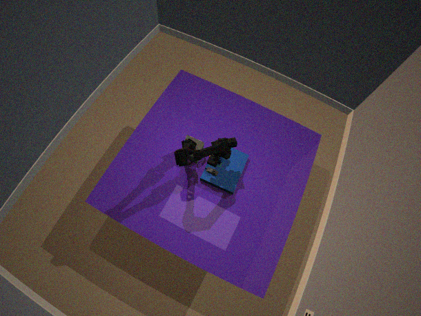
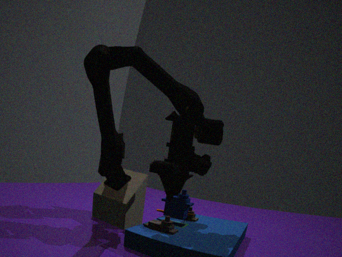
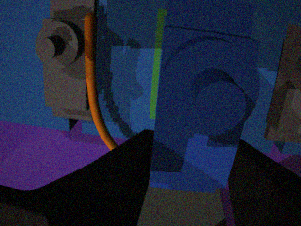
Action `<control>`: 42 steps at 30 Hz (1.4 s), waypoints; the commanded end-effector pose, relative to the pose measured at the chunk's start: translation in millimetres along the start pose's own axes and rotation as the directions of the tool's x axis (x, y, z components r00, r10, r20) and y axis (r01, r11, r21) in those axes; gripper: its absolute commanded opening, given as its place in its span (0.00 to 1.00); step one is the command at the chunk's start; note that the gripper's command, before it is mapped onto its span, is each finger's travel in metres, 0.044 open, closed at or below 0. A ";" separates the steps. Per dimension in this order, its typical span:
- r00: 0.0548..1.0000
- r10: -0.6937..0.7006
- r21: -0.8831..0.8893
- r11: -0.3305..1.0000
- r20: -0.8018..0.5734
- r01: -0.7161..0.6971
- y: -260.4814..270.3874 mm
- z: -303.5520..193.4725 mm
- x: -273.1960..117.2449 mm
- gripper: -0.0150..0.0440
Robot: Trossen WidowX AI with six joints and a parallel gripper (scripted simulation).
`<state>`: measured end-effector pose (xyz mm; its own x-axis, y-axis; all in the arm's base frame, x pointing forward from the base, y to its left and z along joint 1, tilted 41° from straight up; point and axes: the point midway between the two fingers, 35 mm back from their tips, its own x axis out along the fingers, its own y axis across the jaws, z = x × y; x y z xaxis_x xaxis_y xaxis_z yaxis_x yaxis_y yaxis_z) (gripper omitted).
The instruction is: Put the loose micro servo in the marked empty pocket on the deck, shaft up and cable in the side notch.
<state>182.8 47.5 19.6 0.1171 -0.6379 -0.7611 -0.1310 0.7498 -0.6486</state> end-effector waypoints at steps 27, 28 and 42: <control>1.000 -0.005 -0.007 1.000 0.000 0.005 -0.5 -1.1 20.5 0.25; 1.000 -0.005 -0.007 1.000 0.000 0.005 -0.5 -1.1 21.5 0.25; 1.000 -0.005 -0.007 1.000 0.000 0.005 -0.7 -1.1 34.6 0.25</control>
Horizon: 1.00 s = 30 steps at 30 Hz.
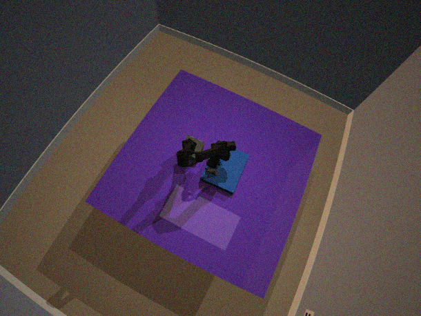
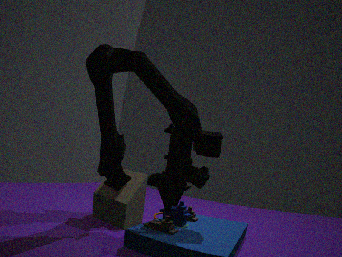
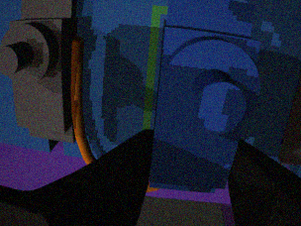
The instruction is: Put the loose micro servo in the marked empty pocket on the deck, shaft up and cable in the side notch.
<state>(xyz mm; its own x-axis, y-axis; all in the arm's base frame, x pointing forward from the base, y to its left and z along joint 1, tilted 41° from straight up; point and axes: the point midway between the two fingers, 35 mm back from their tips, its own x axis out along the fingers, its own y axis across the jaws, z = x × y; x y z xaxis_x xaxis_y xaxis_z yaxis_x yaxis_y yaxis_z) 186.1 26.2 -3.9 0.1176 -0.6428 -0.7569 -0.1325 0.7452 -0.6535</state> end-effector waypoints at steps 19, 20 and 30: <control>1.000 0.000 -0.005 1.000 0.001 0.000 0.3 -0.6 21.8 0.25; 1.000 0.000 -0.005 1.000 0.001 0.000 0.2 -0.6 22.9 0.25; 1.000 0.000 -0.005 1.000 0.001 0.000 -0.1 -0.1 28.6 0.34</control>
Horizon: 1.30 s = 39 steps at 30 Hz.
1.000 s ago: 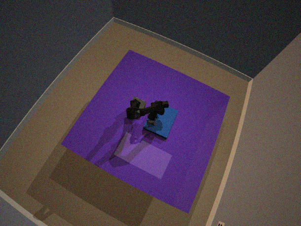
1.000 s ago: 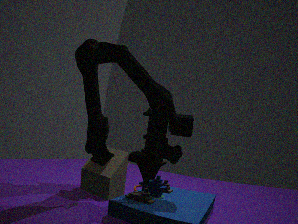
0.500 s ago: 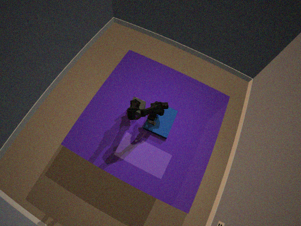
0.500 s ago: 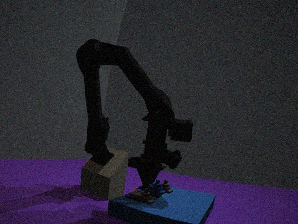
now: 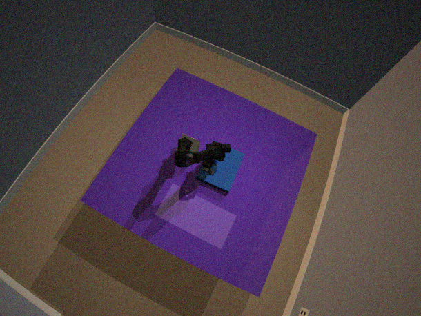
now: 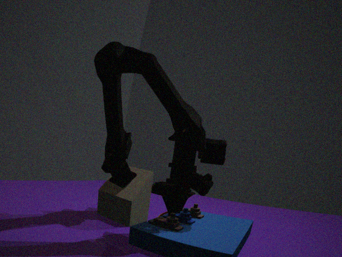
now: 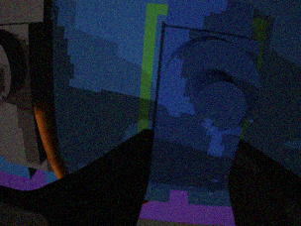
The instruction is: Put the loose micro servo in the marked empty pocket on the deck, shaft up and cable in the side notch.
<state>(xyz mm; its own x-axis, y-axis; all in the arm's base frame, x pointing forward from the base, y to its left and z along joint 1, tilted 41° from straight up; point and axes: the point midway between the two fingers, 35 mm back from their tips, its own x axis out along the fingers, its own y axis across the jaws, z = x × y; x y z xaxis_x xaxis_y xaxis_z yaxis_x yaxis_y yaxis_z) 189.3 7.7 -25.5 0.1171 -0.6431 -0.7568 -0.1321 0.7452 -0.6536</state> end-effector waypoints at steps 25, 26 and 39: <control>1.000 0.002 -0.006 1.000 0.005 -0.002 1.7 53.6 -66.2 0.97; 1.000 0.002 -0.006 1.000 0.005 -0.002 1.7 62.7 -71.7 1.00; 1.000 0.008 0.006 1.000 0.012 -0.008 -0.2 103.0 -135.5 1.00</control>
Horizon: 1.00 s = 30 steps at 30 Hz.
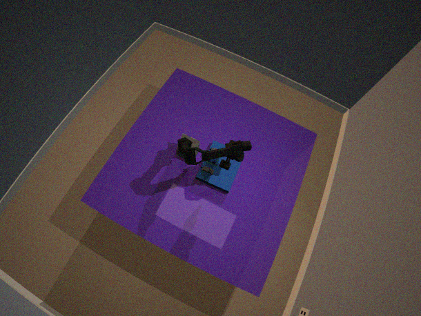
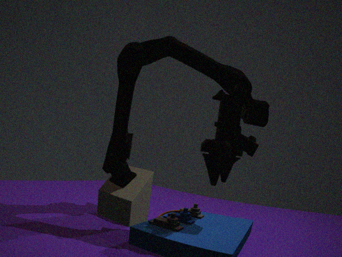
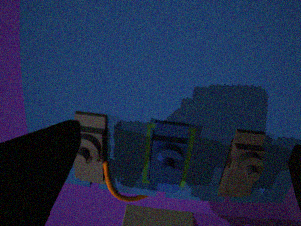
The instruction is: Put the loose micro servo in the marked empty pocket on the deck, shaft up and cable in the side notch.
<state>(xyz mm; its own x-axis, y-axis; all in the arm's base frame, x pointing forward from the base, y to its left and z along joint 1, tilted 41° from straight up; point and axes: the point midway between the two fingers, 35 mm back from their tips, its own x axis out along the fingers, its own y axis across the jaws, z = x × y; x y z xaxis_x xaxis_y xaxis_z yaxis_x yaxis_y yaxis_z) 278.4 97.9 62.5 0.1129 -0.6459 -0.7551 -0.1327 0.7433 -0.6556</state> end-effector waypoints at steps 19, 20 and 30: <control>1.000 0.011 0.010 1.000 0.018 -0.012 1.3 -4.0 -33.0 1.00; 1.000 0.011 0.010 1.000 0.018 -0.012 1.3 -4.0 -33.0 1.00; 1.000 0.011 0.010 1.000 0.018 -0.012 1.3 -4.0 -33.0 1.00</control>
<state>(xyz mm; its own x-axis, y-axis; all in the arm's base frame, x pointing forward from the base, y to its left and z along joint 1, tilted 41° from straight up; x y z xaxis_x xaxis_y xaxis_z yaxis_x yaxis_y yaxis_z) 271.0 119.3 86.5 0.1325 -0.6350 -0.7610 -0.1277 0.7505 -0.6484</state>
